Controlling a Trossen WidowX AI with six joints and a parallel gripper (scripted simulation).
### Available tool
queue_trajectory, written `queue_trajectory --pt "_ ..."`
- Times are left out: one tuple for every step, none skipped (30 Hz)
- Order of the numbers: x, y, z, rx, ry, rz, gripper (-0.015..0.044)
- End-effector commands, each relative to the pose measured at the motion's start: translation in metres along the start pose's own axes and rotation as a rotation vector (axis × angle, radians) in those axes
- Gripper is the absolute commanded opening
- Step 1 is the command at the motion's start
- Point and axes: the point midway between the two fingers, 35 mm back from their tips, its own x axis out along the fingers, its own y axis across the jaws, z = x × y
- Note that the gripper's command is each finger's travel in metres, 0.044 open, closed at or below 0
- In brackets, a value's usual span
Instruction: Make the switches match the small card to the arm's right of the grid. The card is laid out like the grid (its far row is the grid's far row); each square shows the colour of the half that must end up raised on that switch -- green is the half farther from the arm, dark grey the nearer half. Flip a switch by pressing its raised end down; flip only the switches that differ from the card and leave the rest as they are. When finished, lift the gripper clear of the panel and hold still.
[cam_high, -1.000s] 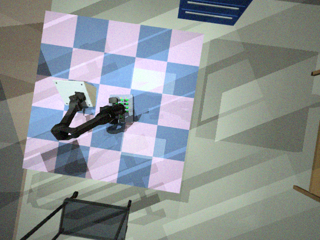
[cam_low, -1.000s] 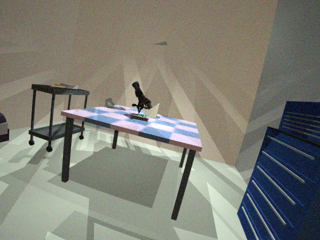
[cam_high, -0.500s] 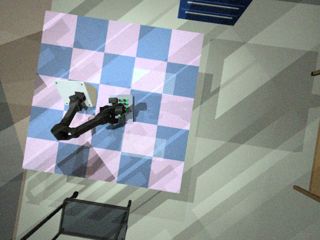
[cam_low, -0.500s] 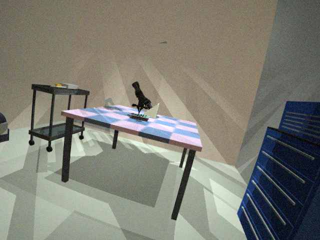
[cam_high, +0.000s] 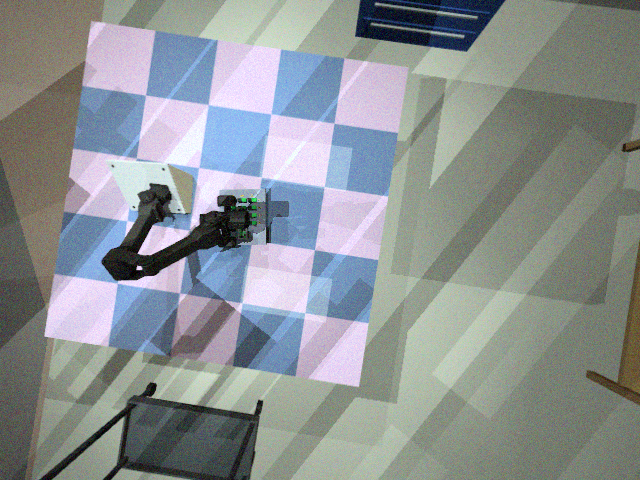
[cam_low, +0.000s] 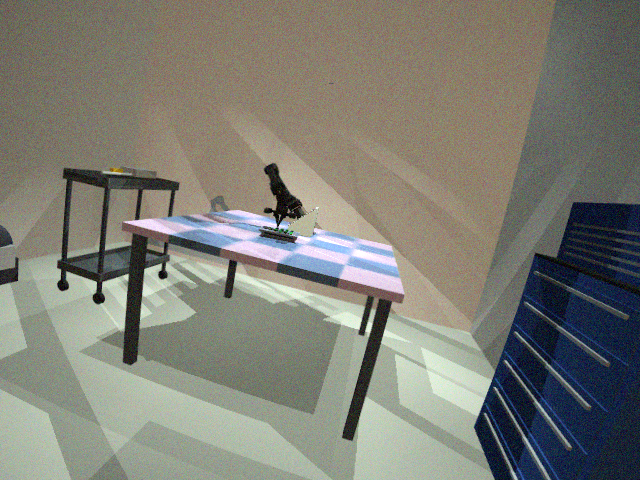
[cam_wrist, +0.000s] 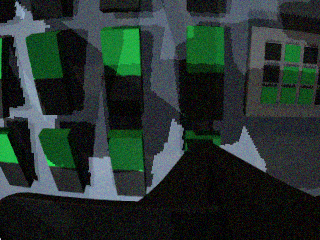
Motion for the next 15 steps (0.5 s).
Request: queue_trajectory --pt "0.0009 -0.0004 -0.0002 -0.003 0.0 -0.004 0.0" --pt "0.001 -0.0004 -0.0002 -0.003 0.0 -0.004 0.0" --pt "0.0011 -0.0004 -0.0002 -0.003 0.0 -0.004 0.0" --pt "0.0013 -0.0004 -0.0002 -0.003 0.0 -0.004 0.0" --pt "0.0014 -0.0004 -0.0002 -0.003 0.0 -0.004 0.0" --pt "0.0015 -0.0004 -0.0002 -0.003 0.0 -0.004 0.0" --pt "0.0017 -0.0004 -0.0002 -0.003 0.0 -0.004 0.0" --pt "0.0018 -0.0004 -0.0002 -0.003 0.0 -0.004 0.0" --pt "0.0019 -0.0004 -0.0002 -0.003 0.0 -0.004 0.0" --pt "0.0021 -0.0004 -0.0002 -0.003 0.0 -0.004 0.0" --pt "0.0022 -0.0004 -0.0002 -0.003 0.0 -0.004 0.0" --pt "0.0023 -0.0004 -0.0002 -0.003 0.0 -0.004 0.0" --pt "0.0025 -0.0004 -0.0002 -0.003 0.0 -0.004 0.0" --pt "0.0026 -0.0004 -0.0002 -0.003 0.0 -0.004 0.0" --pt "0.0027 -0.0004 -0.0002 -0.003 0.0 -0.004 0.0"
